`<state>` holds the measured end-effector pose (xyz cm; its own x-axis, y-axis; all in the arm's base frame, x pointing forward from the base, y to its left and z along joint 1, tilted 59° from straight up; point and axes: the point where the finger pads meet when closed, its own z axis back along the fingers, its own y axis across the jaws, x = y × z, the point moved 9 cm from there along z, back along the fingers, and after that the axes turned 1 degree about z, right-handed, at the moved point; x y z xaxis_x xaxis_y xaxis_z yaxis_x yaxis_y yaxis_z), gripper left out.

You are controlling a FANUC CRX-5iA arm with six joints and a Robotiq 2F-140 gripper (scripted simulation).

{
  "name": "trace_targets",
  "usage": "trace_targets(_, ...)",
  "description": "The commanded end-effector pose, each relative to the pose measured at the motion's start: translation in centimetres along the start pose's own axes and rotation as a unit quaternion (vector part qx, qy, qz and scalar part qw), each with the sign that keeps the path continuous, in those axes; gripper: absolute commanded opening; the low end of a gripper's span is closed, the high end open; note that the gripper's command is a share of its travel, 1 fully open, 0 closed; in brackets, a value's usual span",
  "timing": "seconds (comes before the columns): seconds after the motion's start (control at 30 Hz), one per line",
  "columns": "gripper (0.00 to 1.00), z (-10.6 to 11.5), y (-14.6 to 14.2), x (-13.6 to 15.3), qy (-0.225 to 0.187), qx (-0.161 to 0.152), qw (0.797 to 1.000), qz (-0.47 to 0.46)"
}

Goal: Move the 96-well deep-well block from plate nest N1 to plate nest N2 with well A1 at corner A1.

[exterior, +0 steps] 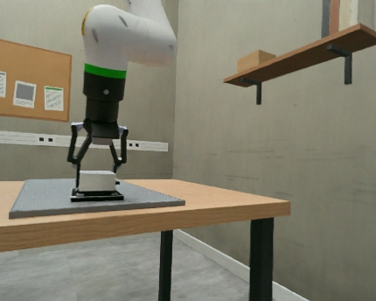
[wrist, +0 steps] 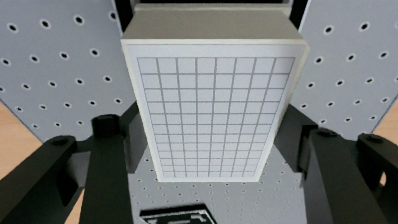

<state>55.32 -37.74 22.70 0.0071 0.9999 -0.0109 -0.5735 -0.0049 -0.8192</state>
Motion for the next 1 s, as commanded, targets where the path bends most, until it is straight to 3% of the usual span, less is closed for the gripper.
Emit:
trace_targets(0.0, 0.10, 0.6, -0.1, 0.2, 0.000, 0.000, 1.000, 0.000)
trace_targets(0.97, 0.10, 4.5, -0.1, 2.1, 0.000, 0.000, 1.000, 0.000)
